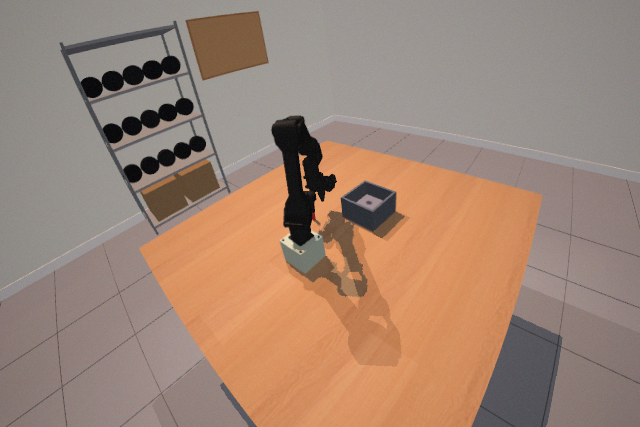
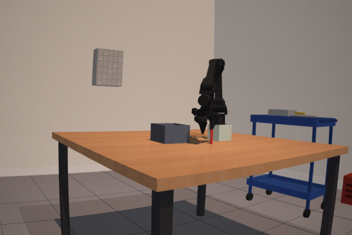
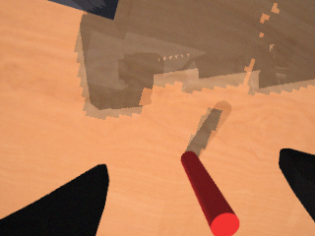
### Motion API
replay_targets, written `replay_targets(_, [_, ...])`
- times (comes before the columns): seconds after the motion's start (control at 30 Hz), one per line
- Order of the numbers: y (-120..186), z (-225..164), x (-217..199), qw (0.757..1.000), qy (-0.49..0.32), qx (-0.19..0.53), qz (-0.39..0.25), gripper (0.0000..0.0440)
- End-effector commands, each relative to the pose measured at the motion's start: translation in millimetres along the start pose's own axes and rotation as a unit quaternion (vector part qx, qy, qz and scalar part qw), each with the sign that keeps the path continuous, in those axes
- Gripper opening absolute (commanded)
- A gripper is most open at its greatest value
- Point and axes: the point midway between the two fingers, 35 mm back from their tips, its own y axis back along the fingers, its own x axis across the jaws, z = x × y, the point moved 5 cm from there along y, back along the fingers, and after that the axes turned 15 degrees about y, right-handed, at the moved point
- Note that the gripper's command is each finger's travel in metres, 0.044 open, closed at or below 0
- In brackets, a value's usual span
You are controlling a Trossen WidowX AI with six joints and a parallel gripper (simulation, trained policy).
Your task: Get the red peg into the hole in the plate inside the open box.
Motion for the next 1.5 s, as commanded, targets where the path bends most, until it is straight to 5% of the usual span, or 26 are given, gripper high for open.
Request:
replay_targets(0.0, [-12, -4, -1, 1.0, 0.004, -0.003, 0.006, 0.0434])
replay_targets(0.23, [-30, -13, -4, 1.0, 0.017, 0.001, 0.008, 0.0348])
replay_targets(0.7, [-35, -16, -2, 0.998, 0.045, 0.046, -0.006, 0.0])
replay_targets(1.47, [26, 21, -2, 0.991, 0.117, -0.052, 0.034, 0.0])
